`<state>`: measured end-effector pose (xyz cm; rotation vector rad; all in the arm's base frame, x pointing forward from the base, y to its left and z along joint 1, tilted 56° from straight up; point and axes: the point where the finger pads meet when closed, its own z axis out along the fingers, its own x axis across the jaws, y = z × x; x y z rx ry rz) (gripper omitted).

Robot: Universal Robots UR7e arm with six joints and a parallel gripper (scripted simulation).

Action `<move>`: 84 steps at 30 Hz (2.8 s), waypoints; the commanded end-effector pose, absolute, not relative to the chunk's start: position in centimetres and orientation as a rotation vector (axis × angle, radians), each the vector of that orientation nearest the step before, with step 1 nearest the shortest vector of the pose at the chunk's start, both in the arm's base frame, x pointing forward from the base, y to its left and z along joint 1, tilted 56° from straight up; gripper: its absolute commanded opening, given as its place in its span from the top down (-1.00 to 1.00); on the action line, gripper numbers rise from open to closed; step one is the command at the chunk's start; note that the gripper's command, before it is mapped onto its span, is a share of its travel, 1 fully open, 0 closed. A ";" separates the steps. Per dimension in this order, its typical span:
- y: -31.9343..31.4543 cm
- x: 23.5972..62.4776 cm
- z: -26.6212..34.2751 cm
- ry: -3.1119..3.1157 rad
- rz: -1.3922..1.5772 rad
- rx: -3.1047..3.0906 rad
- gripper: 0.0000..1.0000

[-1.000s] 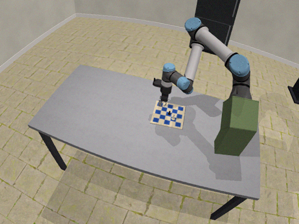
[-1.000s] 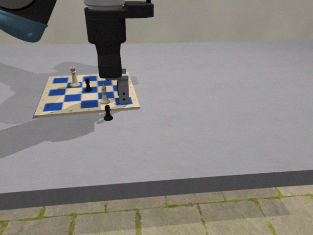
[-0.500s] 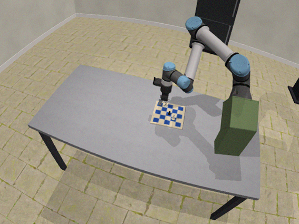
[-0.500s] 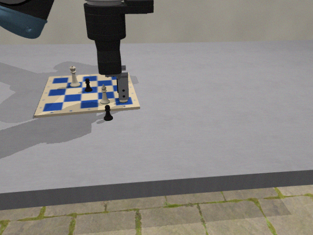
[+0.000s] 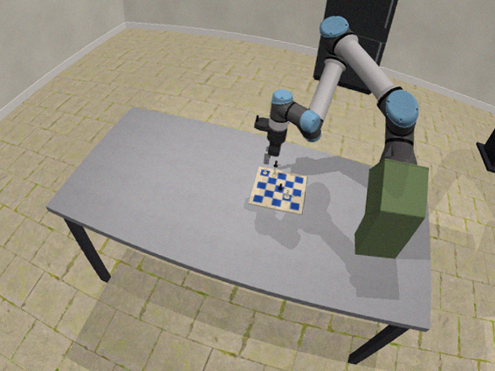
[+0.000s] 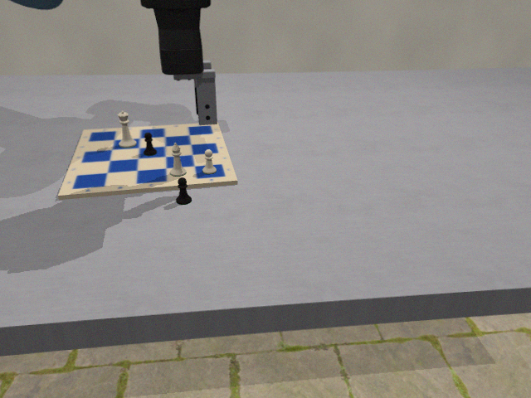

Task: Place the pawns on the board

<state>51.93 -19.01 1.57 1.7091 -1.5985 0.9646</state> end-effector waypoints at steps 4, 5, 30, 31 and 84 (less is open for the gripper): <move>-17.2 51.7 2.8 -1.602 0.961 1.708 -0.36; -17.2 51.7 2.8 -1.602 0.961 1.708 -0.36; -17.2 51.7 2.9 -1.603 0.961 1.707 -1.00; -17.6 51.5 3.2 -1.609 0.963 1.704 -1.00; -22.1 48.1 7.1 -1.682 1.000 1.653 -0.36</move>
